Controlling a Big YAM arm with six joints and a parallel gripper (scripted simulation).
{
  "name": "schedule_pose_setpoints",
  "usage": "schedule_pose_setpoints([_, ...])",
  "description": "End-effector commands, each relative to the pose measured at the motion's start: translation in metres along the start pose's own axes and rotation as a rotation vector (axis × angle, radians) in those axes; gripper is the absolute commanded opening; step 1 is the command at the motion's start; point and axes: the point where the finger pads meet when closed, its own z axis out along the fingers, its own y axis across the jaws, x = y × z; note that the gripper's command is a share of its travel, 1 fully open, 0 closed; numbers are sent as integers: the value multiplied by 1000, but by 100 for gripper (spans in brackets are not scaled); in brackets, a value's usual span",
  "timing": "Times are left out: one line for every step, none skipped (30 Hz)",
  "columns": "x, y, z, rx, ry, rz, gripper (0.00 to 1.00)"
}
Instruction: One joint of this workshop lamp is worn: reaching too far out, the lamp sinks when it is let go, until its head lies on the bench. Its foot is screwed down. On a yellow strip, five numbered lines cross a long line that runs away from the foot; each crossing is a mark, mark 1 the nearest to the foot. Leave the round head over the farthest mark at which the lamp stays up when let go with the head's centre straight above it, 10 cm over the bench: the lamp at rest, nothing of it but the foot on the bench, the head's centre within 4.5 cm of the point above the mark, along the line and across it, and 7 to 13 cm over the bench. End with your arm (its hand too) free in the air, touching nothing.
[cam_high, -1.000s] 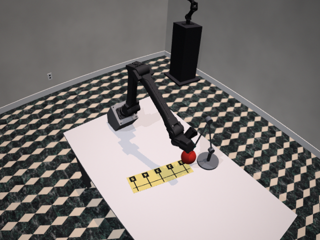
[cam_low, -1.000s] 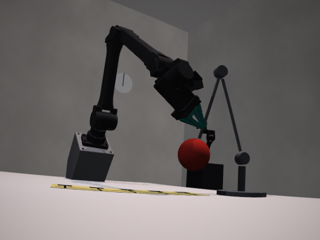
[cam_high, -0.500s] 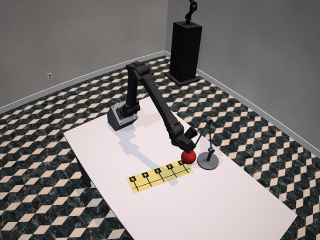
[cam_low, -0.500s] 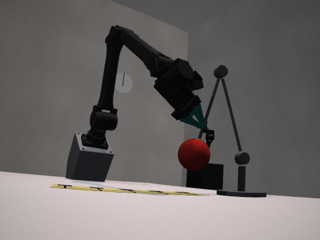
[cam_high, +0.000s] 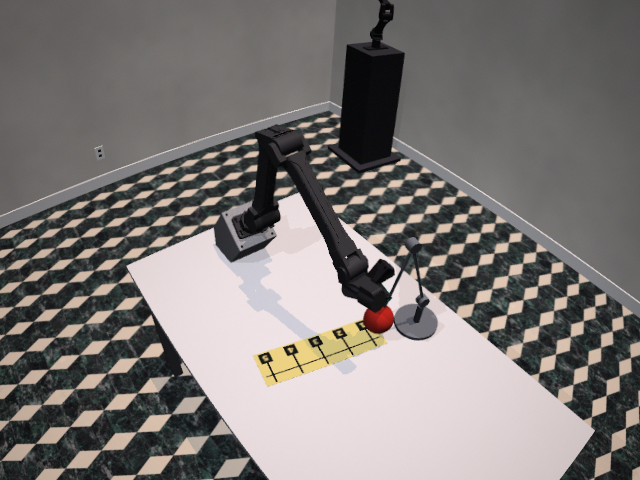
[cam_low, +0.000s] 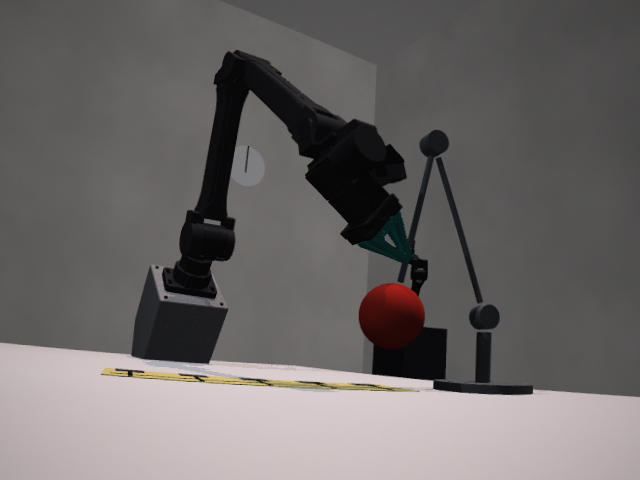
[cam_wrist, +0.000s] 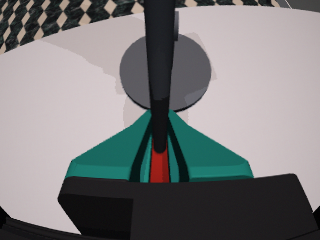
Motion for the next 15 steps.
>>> schedule_pose_setpoints([33, -22, -2, 36, 63, 14, 0])
schedule_pose_setpoints([34, -22, -2, 36, 63, 14, 0])
schedule_pose_setpoints([35, -22, -2, 36, 63, 14, 0])
schedule_pose_setpoints([36, -22, -2, 36, 63, 14, 0])
schedule_pose_setpoints([36, -22, -2, 36, 63, 14, 0])
schedule_pose_setpoints([37, -22, -1, 36, 63, 14, 0])
schedule_pose_setpoints([38, -22, -1, 36, 63, 14, 0])
schedule_pose_setpoints([39, -21, -1, 36, 63, 14, 0])
schedule_pose_setpoints([40, -21, -1, 36, 63, 14, 0])
schedule_pose_setpoints([41, -21, -1, 36, 63, 14, 0])
schedule_pose_setpoints([41, -21, -1, 36, 63, 14, 0])
schedule_pose_setpoints([41, -21, -1, 36, 63, 14, 0])
schedule_pose_setpoints([41, -21, -1, 36, 63, 14, 0])
schedule_pose_setpoints([42, -21, -1, 36, 63, 14, 0])
schedule_pose_setpoints([42, -21, -1, 36, 63, 14, 0])
